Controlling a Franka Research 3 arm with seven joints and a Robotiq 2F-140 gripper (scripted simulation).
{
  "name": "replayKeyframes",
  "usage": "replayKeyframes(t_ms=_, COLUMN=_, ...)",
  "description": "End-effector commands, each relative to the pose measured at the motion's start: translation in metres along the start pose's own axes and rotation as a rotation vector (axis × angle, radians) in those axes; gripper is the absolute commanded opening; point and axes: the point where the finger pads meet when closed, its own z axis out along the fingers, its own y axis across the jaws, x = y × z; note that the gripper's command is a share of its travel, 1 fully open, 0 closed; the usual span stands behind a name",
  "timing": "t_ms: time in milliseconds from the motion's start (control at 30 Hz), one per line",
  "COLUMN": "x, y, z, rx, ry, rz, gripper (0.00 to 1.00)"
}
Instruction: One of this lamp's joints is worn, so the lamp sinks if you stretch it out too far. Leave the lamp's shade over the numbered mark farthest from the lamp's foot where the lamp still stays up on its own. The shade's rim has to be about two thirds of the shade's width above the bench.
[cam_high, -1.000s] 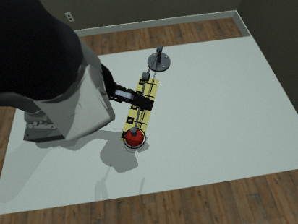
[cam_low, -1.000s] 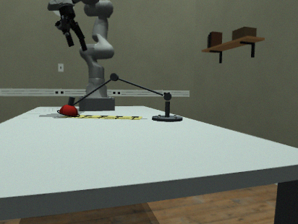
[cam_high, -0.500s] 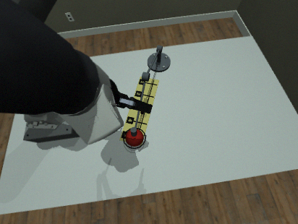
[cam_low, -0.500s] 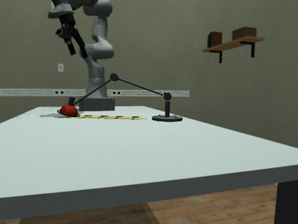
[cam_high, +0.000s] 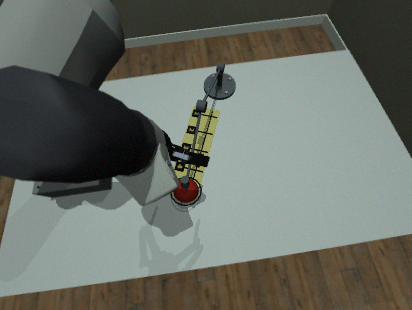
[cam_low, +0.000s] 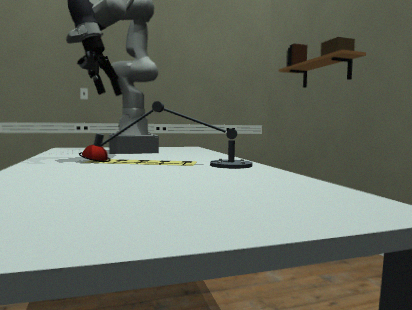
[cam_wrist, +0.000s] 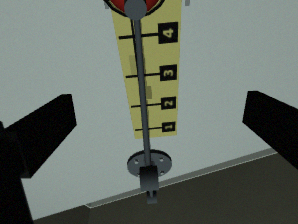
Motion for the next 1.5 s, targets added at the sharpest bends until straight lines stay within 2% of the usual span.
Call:
replayKeyframes(t_ms=0, x=0.006, y=-0.006, z=0.015, rx=0.017, ry=-0.001, rz=-0.026, gripper=1.0)
replayKeyframes(t_ms=200, x=0.015, y=-0.003, z=0.043, rx=0.002, ry=-0.003, rz=-0.026, gripper=1.0)
replayKeyframes(t_ms=833, x=0.018, y=-0.017, z=0.045, rx=0.036, ry=-0.002, rz=-0.049, gripper=1.0)
replayKeyframes(t_ms=1333, x=0.017, y=-0.015, z=0.085, rx=0.027, ry=-0.002, rz=-0.035, gripper=1.0)
replayKeyframes(t_ms=1467, x=0.017, y=-0.015, z=0.09, rx=0.025, ry=-0.002, rz=-0.035, gripper=1.0)
